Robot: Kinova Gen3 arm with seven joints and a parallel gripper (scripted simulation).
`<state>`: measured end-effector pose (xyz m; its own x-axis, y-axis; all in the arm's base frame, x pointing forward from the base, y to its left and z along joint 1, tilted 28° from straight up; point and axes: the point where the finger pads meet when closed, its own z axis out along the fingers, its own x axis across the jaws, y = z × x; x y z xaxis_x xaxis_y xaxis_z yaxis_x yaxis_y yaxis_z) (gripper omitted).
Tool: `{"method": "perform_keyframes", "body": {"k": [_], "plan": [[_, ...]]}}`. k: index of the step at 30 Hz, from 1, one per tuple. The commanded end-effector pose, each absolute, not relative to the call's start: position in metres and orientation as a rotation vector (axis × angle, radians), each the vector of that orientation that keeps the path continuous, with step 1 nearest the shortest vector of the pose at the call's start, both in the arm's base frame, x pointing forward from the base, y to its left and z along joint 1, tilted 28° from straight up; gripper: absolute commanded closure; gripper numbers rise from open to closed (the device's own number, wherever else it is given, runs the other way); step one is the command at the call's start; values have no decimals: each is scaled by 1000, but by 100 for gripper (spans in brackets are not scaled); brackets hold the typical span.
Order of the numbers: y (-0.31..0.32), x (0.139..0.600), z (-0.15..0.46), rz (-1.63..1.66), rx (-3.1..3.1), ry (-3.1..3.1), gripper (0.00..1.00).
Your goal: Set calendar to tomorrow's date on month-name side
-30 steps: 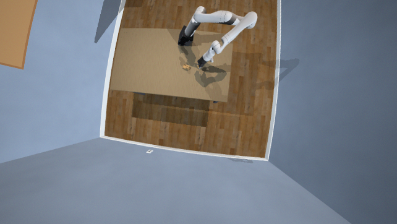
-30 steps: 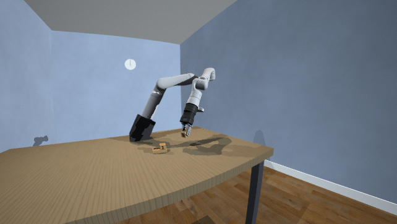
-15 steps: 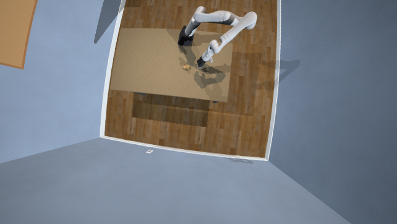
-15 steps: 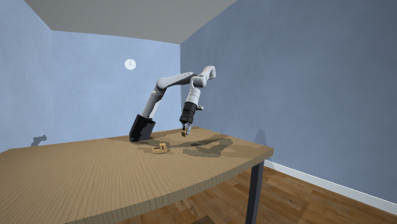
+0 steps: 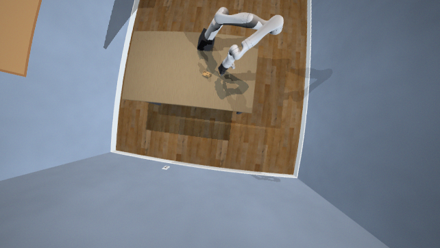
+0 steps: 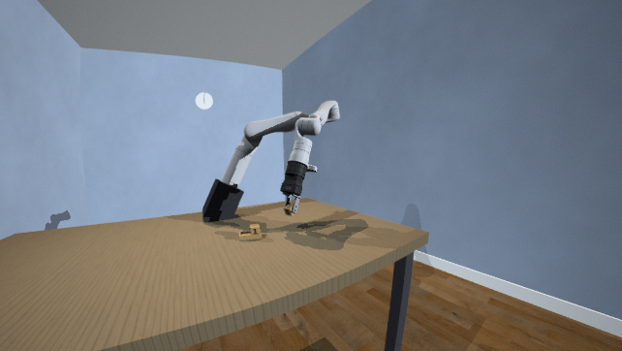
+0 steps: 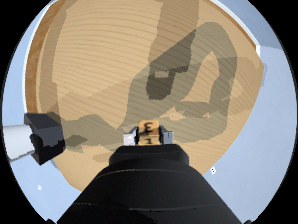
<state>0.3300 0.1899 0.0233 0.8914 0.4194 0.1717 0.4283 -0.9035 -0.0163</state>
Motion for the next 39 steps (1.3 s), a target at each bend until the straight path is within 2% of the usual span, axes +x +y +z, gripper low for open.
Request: {"method": "perform_keyframes", "body": {"k": [1, 39], "plan": [[181, 335, 24, -241, -2981, -627, 40], [179, 339, 24, -139, -2666, -610, 40]]}}
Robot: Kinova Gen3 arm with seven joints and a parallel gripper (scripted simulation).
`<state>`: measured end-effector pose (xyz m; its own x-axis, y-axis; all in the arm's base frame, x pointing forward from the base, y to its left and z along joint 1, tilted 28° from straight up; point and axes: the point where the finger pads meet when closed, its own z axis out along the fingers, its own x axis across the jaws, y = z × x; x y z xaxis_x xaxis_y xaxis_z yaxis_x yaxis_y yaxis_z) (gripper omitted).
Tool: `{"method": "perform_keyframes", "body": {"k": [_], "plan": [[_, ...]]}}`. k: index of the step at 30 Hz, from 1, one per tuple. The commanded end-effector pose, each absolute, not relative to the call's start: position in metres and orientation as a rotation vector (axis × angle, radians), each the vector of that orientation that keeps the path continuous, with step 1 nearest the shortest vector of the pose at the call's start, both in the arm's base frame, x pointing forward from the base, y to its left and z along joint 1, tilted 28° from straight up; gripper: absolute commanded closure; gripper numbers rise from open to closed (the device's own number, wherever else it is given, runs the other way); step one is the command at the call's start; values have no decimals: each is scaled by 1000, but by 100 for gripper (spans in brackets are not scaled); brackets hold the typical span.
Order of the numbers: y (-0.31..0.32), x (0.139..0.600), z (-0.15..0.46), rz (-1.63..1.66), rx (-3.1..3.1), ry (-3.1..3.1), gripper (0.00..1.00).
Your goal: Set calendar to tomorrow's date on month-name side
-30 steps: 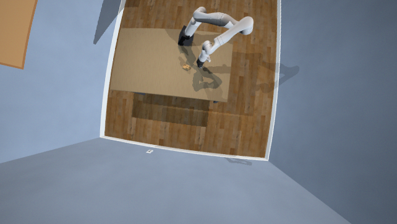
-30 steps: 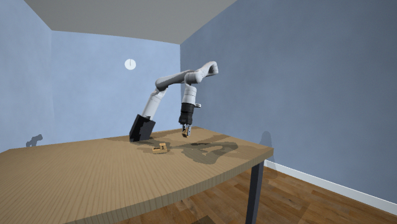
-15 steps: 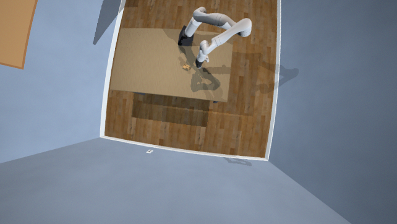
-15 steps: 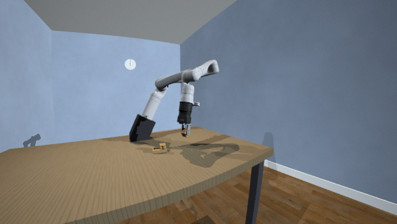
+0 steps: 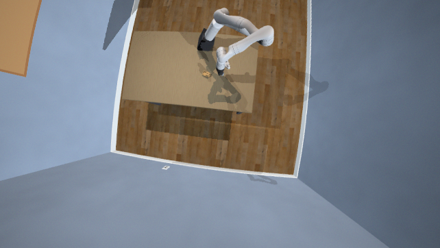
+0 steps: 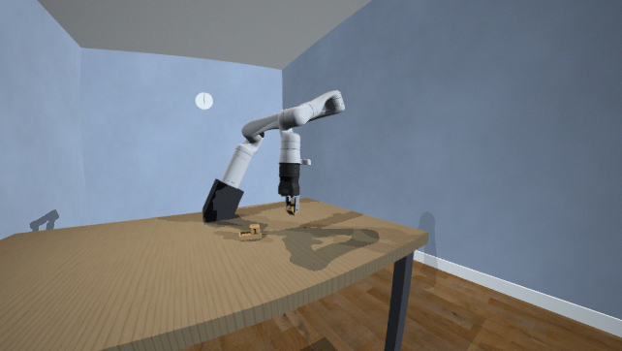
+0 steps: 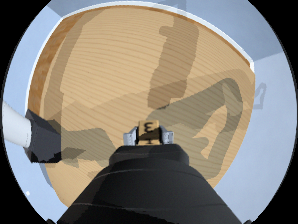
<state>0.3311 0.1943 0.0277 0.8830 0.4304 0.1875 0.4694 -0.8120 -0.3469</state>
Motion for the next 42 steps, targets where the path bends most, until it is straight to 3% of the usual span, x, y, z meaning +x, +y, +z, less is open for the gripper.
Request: {"method": "perform_keyframes", "body": {"k": [1, 42], "plan": [[179, 339, 25, -136, -2651, -608, 40], [176, 342, 25, -45, -2334, -575, 40]]}}
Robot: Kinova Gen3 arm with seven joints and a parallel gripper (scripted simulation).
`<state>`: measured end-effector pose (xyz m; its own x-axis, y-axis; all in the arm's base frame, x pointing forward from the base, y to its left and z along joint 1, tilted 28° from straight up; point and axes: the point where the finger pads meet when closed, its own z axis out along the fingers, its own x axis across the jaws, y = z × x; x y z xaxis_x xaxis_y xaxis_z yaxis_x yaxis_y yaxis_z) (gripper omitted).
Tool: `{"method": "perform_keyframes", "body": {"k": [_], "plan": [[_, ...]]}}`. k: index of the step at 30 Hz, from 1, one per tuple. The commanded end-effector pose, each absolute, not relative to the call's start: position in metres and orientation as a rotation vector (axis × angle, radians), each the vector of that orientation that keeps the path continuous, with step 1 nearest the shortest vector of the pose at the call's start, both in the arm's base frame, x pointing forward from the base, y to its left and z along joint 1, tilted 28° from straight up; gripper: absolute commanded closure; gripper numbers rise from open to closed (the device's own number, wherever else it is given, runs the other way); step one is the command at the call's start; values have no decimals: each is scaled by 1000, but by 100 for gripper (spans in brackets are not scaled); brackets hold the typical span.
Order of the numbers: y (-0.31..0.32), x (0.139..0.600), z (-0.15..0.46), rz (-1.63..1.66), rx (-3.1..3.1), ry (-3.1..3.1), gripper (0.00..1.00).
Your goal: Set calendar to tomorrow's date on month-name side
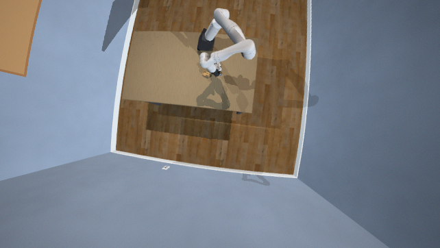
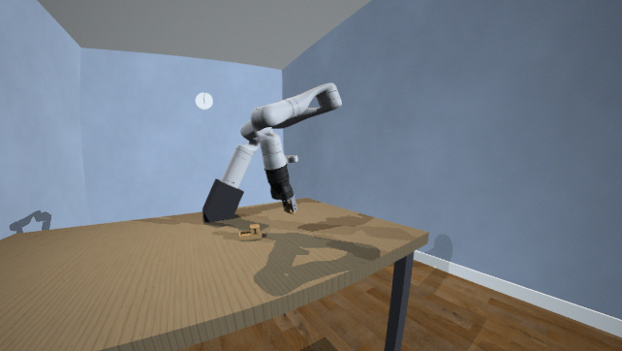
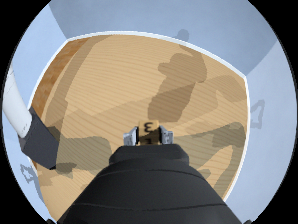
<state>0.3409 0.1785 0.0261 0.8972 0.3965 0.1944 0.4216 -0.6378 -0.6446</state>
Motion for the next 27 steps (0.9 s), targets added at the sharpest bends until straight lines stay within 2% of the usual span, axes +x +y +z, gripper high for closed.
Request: {"method": "perform_keyframes", "body": {"k": [1, 27], "plan": [[176, 342, 25, -43, -2330, -575, 40], [175, 343, 22, 50, -2016, -541, 40]]}}
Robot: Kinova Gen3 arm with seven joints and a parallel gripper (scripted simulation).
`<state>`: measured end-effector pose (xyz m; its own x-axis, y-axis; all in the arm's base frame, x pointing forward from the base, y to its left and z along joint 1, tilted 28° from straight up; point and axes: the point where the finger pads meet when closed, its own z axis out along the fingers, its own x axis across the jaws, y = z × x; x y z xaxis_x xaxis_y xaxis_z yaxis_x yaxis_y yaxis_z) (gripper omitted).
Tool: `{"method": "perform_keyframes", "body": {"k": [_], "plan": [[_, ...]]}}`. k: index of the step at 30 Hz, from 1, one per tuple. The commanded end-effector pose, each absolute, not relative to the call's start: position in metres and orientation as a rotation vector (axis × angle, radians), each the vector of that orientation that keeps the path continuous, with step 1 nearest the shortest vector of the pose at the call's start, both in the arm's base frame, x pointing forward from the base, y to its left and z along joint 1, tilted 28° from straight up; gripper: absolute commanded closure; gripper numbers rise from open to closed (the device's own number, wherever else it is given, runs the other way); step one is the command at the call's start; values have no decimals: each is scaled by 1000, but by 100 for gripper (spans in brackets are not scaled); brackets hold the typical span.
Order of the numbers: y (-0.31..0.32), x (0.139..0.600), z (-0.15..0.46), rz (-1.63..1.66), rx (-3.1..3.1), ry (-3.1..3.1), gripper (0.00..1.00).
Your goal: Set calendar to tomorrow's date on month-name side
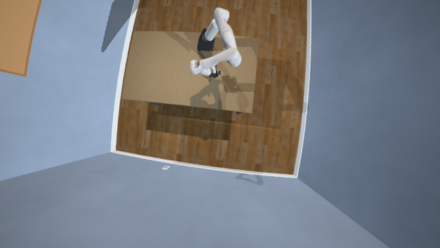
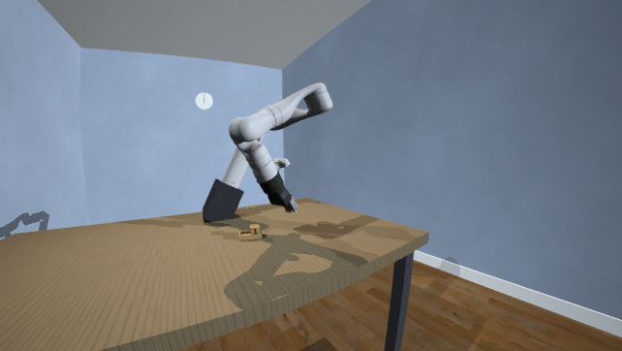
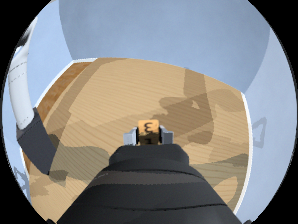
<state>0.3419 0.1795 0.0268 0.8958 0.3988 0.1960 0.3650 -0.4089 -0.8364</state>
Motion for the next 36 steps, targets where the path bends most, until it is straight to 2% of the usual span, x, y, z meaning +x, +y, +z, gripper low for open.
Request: {"method": "perform_keyframes", "body": {"k": [1, 36], "plan": [[176, 343, 21, 57, -1994, -538, 40], [174, 344, 19, 95, -1827, -514, 40]]}}
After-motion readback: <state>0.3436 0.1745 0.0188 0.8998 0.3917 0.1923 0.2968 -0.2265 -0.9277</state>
